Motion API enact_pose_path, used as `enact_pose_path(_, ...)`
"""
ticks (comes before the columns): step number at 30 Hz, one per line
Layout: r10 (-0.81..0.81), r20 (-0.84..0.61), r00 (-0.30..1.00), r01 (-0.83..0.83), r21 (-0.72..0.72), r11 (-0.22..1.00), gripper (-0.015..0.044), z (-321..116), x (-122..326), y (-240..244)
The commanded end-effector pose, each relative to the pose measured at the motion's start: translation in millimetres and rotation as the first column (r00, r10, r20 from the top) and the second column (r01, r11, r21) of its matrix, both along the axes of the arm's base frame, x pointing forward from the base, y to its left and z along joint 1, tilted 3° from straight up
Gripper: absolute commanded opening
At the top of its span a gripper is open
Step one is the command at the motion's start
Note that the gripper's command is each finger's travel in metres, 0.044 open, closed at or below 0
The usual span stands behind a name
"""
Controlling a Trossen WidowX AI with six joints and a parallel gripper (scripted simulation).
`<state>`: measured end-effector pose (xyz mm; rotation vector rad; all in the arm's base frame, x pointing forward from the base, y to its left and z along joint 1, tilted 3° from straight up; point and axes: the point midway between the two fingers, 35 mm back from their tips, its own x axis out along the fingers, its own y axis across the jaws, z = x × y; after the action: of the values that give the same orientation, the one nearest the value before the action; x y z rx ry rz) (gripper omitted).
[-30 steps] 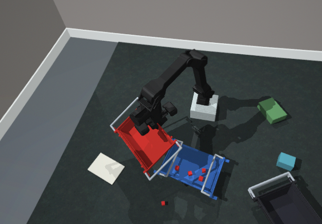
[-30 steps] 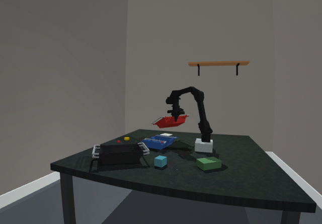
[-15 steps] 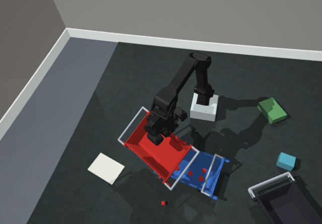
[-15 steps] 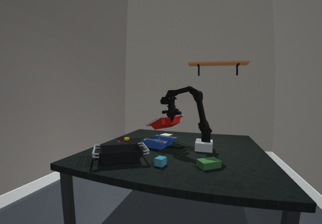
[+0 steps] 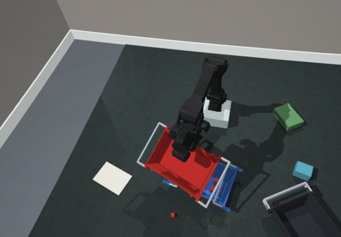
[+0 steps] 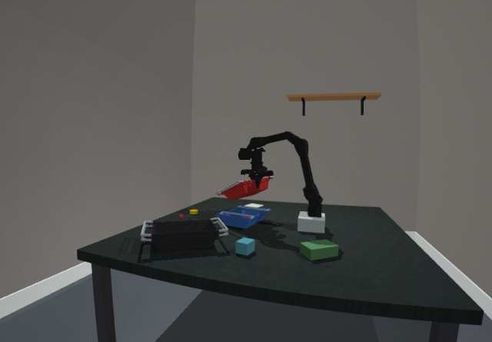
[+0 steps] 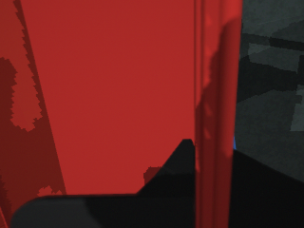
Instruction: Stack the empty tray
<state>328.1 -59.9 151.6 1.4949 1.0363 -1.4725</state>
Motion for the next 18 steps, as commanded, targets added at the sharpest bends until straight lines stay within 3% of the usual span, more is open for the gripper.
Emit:
enact_pose_path(1,0.04,0.012,0.999,-0.04,0.004,0.999,0.0,2.5,3.2,16.9)
enact_pose_path(18,0.166,0.015,0.986,-0.167,0.01,0.986,0.0,3.1,5.5,63.6)
